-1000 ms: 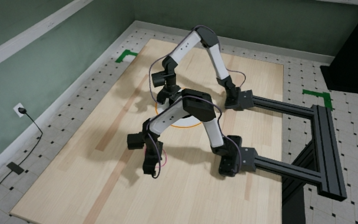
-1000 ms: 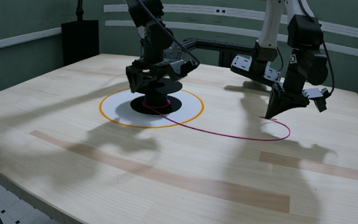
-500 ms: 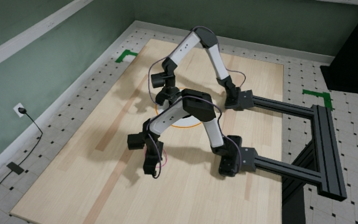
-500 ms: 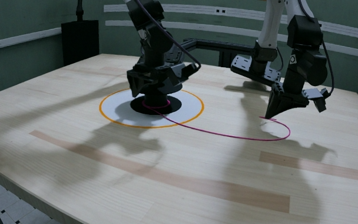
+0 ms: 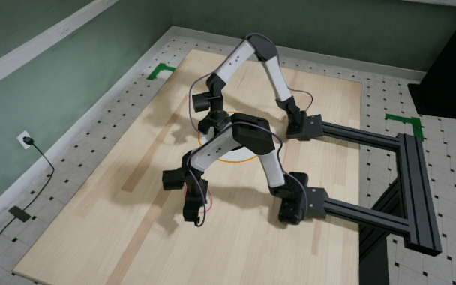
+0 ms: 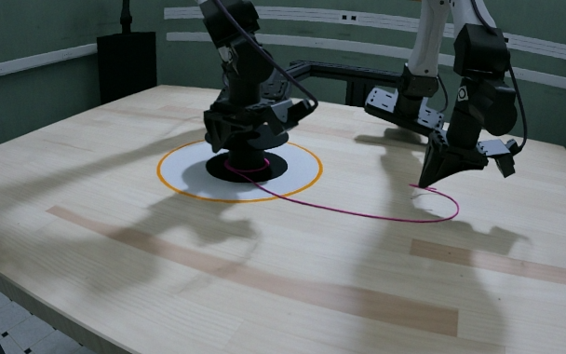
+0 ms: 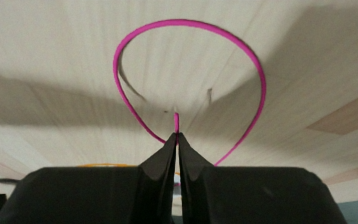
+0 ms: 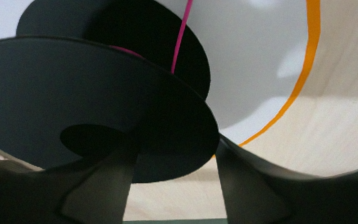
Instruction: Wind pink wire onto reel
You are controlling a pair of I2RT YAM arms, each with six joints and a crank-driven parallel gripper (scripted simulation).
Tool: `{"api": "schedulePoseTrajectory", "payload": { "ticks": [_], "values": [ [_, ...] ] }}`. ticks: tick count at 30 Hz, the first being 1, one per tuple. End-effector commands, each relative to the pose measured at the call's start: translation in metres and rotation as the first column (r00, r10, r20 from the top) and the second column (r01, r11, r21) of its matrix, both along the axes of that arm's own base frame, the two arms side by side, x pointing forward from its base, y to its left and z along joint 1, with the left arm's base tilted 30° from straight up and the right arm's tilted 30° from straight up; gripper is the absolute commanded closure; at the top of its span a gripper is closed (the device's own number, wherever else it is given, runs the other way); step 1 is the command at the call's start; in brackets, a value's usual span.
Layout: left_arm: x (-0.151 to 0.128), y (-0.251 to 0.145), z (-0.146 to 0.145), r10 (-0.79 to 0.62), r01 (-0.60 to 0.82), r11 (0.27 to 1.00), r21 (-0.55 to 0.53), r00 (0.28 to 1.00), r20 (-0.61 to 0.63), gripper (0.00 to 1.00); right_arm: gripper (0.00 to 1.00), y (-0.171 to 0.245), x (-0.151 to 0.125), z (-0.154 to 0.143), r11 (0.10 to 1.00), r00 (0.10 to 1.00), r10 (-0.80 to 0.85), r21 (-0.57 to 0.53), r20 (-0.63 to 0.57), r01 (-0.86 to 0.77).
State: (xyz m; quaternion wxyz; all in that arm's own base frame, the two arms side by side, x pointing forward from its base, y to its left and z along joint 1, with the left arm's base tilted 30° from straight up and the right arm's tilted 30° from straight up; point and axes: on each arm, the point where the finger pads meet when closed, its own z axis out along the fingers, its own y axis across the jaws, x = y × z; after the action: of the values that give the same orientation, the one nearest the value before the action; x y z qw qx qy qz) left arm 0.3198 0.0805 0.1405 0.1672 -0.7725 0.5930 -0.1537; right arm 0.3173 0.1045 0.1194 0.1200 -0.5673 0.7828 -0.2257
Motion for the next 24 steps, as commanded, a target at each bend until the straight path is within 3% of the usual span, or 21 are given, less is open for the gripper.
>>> {"api": "schedulePoseTrajectory", "payload": {
  "ticks": [1,5,12,16,24],
  "values": [
    [0.001,0.002,0.01,0.007,-0.007,1.0,0.006,1.0,0.027,1.0,0.42,0.005,0.005,-0.001,1.0,1.0,0.007,0.014,0.011,-0.007],
    [0.001,0.002,0.01,0.007,-0.007,1.0,0.006,1.0,0.027,1.0,0.42,0.001,0.004,-0.001,0.999,0.999,-0.036,0.037,0.021,0.035],
    [0.001,0.003,0.011,0.013,-0.013,1.0,0.01,1.0,0.028,1.0,0.42,-0.02,-0.007,-0.002,0.954,0.963,-0.263,0.161,0.055,0.252],
    [0.001,0.003,0.012,0.014,-0.015,0.999,0.032,1.0,0.027,1.0,0.42,-0.044,-0.028,-0.007,0.805,0.84,-0.54,0.324,0.055,0.496],
    [0.001,0.002,0.014,-0.019,0.016,0.988,0.151,1.0,0.018,1.0,0.42,-0.057,-0.09,-0.037,0.413,0.515,-0.856,0.54,-0.043,0.733]
  ]
}}
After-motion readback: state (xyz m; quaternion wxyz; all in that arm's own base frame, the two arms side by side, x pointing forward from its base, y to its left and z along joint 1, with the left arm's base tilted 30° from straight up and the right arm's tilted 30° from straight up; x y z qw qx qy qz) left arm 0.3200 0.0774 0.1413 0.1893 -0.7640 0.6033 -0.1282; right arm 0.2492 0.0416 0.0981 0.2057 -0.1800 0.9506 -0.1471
